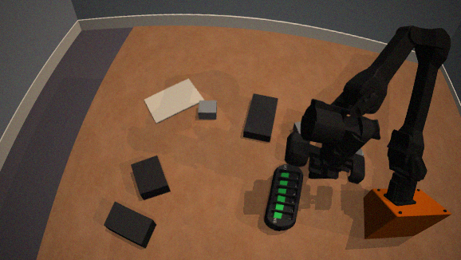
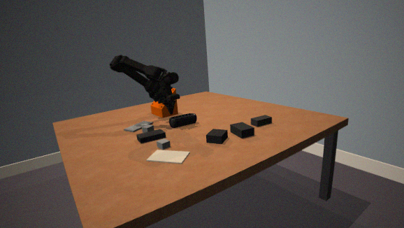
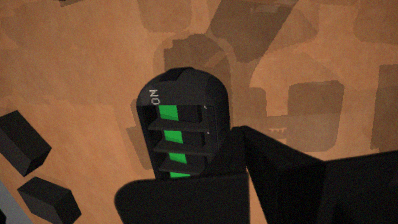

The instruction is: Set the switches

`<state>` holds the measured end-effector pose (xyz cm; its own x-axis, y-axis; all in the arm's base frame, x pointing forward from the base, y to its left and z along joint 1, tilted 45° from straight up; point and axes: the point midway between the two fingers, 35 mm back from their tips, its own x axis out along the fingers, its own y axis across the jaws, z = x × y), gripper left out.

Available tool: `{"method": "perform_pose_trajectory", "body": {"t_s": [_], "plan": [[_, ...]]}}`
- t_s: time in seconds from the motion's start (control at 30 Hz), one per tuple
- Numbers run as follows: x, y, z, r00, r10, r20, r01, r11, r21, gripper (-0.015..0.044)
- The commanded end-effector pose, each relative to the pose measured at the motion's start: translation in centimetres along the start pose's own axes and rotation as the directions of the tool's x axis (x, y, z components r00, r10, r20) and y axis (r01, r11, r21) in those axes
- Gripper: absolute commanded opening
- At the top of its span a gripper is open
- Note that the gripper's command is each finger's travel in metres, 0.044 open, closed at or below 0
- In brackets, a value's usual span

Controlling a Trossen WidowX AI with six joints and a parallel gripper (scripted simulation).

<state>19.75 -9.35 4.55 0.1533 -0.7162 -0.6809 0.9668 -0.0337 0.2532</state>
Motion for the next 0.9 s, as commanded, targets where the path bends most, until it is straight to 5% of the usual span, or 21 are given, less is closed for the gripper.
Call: {"method": "perform_pose_trajectory", "body": {"t_s": [0.0,0.43,0.87], "plan": [[-0.1,1.8,-0.5,0.998,-0.05,-0.034,0.05,0.999,-0.015,0.0],[0.7,7.0,-4.1,0.966,-0.238,-0.104,0.237,0.971,-0.016,0.0],[2.9,11.3,-8.9,0.864,-0.504,-0.01,0.504,0.863,0.033,0.0]]}}
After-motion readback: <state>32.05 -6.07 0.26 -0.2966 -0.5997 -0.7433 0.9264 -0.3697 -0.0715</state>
